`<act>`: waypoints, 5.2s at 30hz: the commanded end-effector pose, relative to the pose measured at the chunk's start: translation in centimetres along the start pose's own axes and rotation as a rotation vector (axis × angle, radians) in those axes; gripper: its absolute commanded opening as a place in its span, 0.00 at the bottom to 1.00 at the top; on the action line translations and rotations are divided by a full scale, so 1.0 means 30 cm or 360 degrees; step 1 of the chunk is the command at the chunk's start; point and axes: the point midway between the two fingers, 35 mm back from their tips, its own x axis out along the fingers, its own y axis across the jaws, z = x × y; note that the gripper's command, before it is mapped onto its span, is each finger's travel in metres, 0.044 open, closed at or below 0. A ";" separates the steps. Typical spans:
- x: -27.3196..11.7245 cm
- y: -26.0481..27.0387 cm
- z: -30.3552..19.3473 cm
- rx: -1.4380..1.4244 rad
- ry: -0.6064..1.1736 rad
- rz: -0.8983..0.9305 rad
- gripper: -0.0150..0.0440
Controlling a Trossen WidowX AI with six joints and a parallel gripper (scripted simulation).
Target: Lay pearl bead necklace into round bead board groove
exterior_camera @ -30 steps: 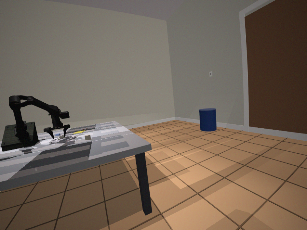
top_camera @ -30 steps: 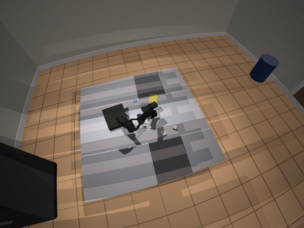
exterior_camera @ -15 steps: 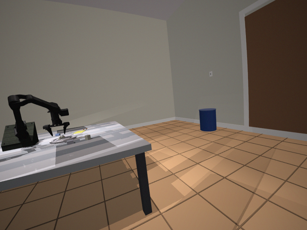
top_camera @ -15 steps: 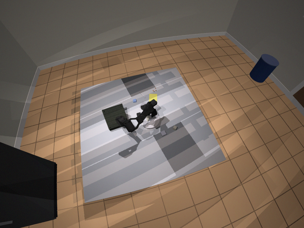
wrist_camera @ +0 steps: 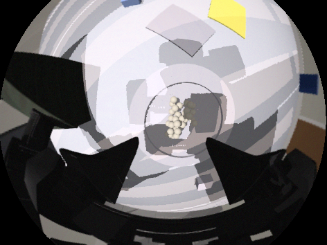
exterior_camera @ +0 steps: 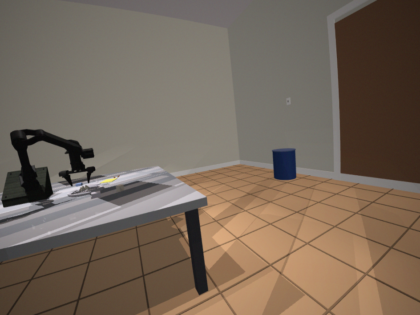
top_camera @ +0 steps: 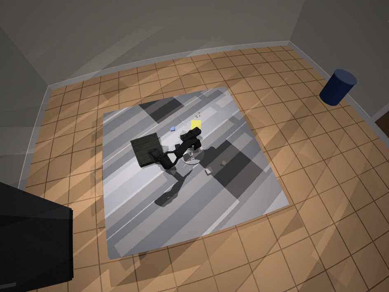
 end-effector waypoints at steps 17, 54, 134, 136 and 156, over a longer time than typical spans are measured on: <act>-0.003 0.001 0.001 0.0009 -0.0009 0.0001 1.00; -0.007 0.017 0.035 0.0703 -0.0009 0.0003 0.78; 0.118 0.017 0.033 0.0718 -0.0016 0.0005 0.25; 0.118 0.017 0.033 0.0718 -0.0016 0.0005 0.25; 0.094 0.016 0.034 0.0714 -0.0014 0.0005 0.25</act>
